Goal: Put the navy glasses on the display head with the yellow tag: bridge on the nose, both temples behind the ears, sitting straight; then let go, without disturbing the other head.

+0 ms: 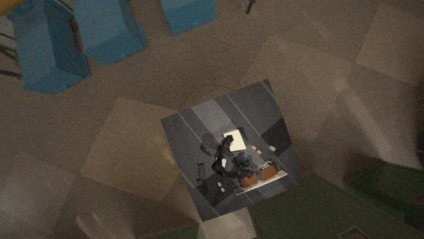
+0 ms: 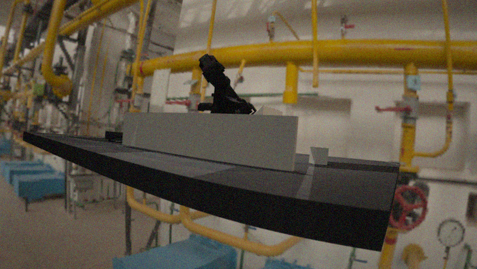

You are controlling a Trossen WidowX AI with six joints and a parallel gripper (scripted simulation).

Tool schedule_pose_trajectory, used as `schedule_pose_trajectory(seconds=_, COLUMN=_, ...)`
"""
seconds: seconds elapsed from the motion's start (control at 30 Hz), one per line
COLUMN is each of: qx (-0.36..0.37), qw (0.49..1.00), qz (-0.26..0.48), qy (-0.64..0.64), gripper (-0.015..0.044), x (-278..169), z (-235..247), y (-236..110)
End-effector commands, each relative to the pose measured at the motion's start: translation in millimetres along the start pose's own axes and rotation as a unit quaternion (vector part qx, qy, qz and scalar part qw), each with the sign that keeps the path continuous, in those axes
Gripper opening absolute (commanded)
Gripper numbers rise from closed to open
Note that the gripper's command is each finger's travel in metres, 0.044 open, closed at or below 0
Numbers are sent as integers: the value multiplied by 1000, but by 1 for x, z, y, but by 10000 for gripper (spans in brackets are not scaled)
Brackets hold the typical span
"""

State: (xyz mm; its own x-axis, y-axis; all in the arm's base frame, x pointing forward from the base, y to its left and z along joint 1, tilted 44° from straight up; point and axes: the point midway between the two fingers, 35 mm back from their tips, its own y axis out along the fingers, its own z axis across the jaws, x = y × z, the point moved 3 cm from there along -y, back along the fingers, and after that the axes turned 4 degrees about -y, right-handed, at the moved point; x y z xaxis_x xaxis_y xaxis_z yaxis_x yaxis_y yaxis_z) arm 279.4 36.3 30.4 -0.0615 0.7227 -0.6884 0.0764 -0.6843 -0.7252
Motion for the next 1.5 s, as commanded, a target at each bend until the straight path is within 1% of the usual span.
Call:
schedule_pose_trajectory(seconds=0.0, qx=-1, qw=1000, qz=2, qy=-2, gripper=0, x=-1, z=-6, y=0)
schedule_pose_trajectory(seconds=1.47, qx=-2, qw=1000, qz=3, qy=-1, gripper=0, x=-6, z=-72, y=0)
